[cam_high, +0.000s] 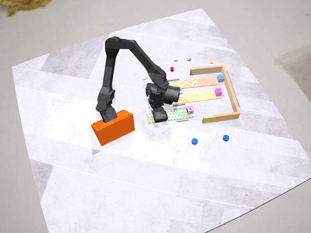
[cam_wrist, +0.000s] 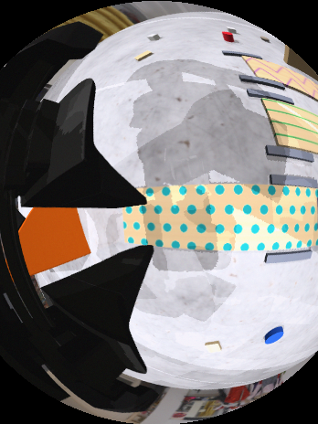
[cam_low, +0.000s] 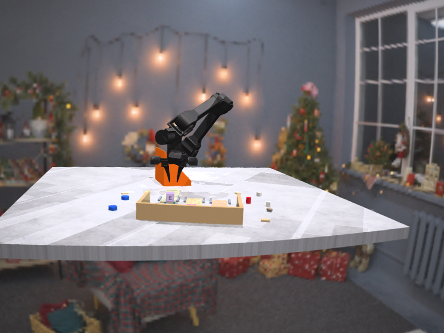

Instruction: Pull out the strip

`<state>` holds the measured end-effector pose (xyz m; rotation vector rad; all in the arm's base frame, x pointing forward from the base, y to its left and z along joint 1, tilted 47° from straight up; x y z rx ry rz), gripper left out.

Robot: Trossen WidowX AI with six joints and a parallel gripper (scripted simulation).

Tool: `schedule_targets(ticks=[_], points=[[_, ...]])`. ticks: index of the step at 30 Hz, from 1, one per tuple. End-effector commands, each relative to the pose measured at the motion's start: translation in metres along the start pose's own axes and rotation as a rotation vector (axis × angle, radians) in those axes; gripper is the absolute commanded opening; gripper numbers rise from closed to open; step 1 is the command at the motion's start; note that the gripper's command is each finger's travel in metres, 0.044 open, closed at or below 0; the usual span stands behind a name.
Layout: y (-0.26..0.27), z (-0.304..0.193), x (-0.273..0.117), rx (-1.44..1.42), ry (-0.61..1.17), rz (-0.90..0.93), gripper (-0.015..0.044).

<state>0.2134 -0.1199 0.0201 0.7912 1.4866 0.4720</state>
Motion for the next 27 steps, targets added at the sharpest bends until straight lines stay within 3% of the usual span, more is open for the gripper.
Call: schedule_targets(ticks=[1, 9, 27], points=[[-0.002, 0.015, -0.002, -0.033, -0.006, 0.001, 0.0236], [-0.007, 0.040, -0.005, -0.034, -0.007, 0.001, 0.0440], [-0.018, 0.096, -0.012, -0.036, -0.010, 0.000, 0.0440]])
Point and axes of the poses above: the point midway between the two fingers, 35 mm back from their tips, its own x axis out along the fingers, its own y axis across the jaws, z = x × y, the point moved 9 cm from there along -x, back along the fingers, and after that the axes turned 6 degrees about -x, right-handed, at the moved point
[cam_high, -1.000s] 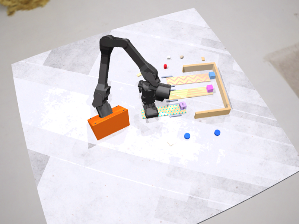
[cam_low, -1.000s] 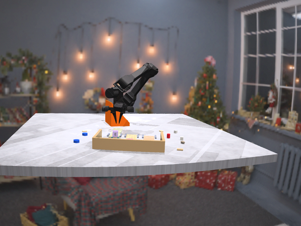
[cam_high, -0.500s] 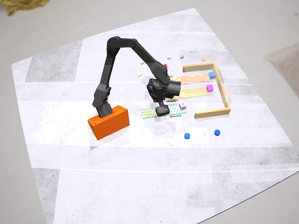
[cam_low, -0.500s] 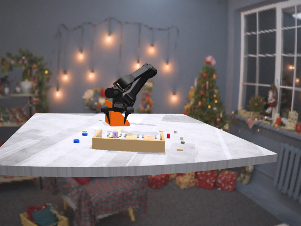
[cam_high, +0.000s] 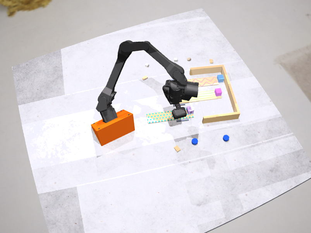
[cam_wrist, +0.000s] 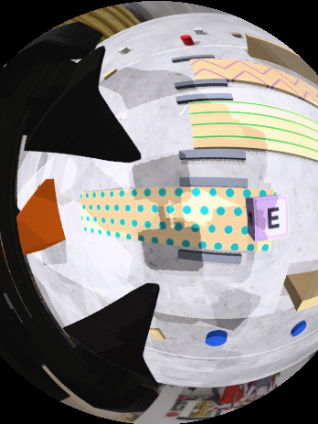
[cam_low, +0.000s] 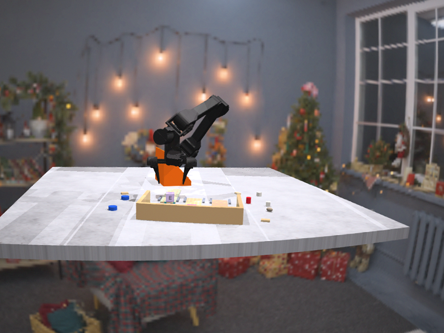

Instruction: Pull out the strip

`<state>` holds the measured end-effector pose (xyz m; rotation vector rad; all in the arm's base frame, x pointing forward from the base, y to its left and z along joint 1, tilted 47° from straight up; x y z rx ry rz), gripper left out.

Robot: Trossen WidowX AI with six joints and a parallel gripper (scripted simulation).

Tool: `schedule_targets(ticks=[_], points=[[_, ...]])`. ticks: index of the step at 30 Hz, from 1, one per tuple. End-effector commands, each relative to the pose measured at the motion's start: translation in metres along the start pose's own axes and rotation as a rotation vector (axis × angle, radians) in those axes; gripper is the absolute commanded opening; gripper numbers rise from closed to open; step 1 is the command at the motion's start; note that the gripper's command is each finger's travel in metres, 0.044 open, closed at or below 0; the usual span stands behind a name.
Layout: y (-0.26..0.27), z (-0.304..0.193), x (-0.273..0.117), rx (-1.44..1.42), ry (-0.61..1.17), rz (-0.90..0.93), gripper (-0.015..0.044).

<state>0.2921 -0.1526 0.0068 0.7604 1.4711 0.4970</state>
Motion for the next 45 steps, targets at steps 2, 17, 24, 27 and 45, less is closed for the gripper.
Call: schedule_targets(ticks=[2, 17, 24, 27, 45], points=[[-0.003, 0.018, -0.004, 0.002, -0.007, 0.001, 0.0440], [-0.012, 0.065, -0.011, 0.000, -0.009, 0.001, 0.0440], [-0.014, 0.086, -0.016, -0.001, -0.010, 0.000, 0.0440], [-0.014, 0.087, -0.015, -0.001, -0.010, 0.000, 0.0387], [-0.014, 0.088, 0.014, -0.001, -0.010, 0.001, 0.0250]])
Point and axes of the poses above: the point midway between the two fingers, 35 mm back from their tips, its own x axis out along the fingers, its own y axis across the jaws, z = x × y, the point moved 9 cm from there along -x, back along the fingers, and after that the axes turned 6 degrees about -x, right-handed, at the moved point
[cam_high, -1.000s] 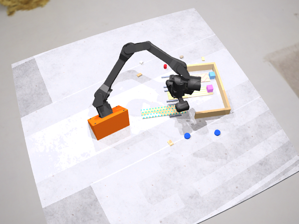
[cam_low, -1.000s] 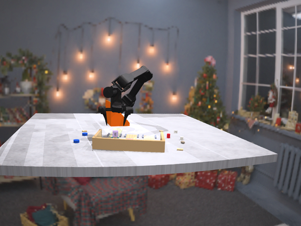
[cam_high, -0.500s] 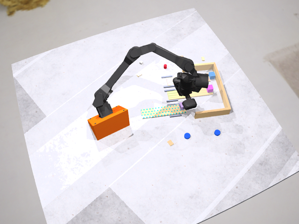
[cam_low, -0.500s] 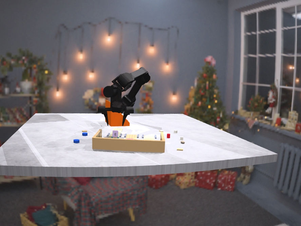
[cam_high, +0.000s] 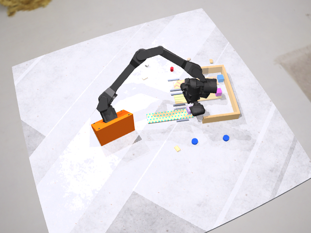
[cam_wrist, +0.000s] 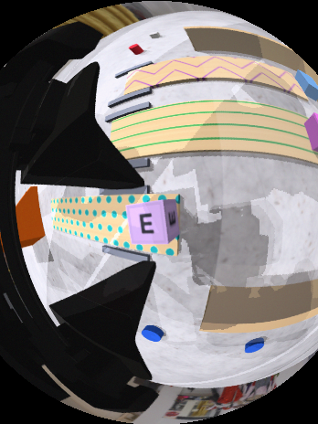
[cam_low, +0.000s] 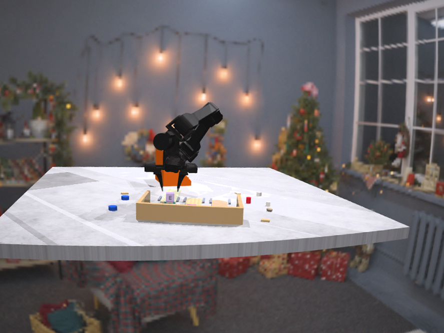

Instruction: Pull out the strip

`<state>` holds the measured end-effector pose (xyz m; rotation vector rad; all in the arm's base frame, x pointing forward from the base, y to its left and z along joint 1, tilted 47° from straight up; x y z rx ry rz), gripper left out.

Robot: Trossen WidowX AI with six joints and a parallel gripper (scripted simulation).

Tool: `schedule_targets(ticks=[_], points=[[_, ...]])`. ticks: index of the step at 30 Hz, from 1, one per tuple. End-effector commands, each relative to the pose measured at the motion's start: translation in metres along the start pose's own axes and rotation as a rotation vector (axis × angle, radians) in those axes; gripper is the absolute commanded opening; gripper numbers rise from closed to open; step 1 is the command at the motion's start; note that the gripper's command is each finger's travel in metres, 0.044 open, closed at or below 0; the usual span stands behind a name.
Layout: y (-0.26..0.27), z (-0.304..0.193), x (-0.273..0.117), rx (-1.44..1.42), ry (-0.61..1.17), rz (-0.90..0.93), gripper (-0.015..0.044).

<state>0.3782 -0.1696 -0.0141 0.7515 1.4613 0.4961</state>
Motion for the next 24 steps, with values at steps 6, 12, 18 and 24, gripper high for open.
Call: schedule_targets(ticks=[6, 12, 18, 24], points=[[0.000, -0.001, 0.015, 0.008, -0.002, 0.006, 0.0250], [0.000, -0.001, 0.025, 0.008, -0.001, 0.006, 0.0250], [0.000, -0.002, 0.031, 0.008, -0.001, 0.007, 0.0250], [0.001, -0.001, 0.028, -0.001, 0.002, 0.002, 0.0132]])
Point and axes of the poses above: the point midway between the two fingers, 35 mm back from their tips, its own x axis out along the fingers, its own y axis across the jaws, z = x × y, the point moved 9 cm from there along -x, back along the fingers, and after that the axes turned 6 degrees about -x, right-handed, at the moved point
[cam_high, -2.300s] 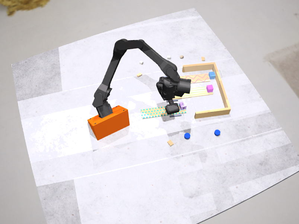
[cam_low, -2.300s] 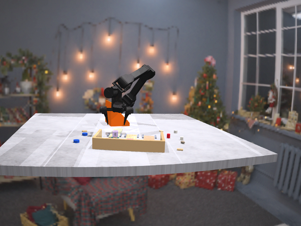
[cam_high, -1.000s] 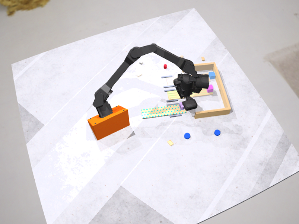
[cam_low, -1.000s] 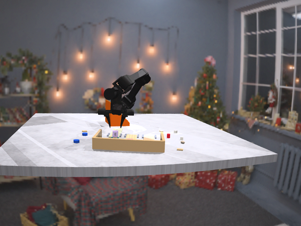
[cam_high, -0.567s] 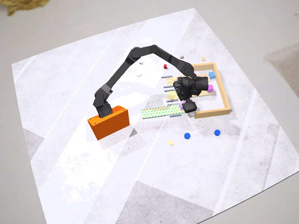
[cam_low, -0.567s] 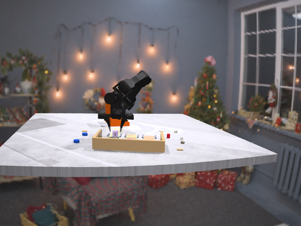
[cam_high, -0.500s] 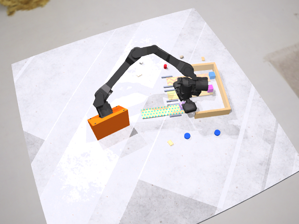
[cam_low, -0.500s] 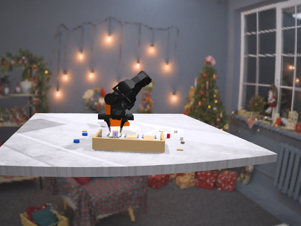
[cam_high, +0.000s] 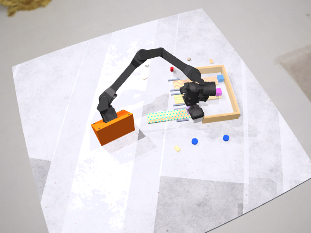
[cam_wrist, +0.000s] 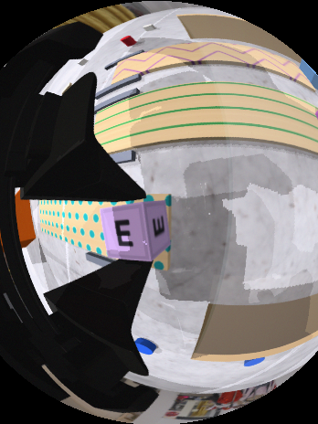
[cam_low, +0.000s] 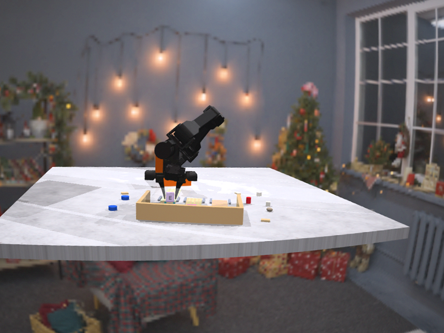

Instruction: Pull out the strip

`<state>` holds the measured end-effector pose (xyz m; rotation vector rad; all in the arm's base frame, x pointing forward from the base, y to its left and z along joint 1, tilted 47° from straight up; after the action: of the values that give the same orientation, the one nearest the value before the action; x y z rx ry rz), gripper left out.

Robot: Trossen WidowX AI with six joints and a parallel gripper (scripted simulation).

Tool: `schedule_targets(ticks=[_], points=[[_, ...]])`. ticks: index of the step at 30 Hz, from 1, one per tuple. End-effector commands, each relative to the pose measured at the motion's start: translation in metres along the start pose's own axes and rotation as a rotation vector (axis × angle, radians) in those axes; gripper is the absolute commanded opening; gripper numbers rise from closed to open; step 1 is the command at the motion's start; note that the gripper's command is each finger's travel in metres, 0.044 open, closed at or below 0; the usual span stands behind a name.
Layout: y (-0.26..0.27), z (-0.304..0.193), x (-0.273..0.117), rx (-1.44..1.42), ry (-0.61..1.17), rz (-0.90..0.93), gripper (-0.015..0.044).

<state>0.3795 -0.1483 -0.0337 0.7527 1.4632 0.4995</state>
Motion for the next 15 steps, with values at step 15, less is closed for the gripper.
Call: schedule_targets(ticks=[15], points=[[0.003, -0.025, -0.021, 0.005, -0.002, 0.000, 0.0000]])
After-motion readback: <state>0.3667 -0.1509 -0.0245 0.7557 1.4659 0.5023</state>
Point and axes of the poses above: the point midway between the two fingers, 35 mm back from their tips, its own x axis out along the fingers, its own y axis across the jaws, z = x × y, the point moved 9 cm from there along -x, back along the fingers, and after that the axes turned 6 degrees about -x, right-handed, at the moved point
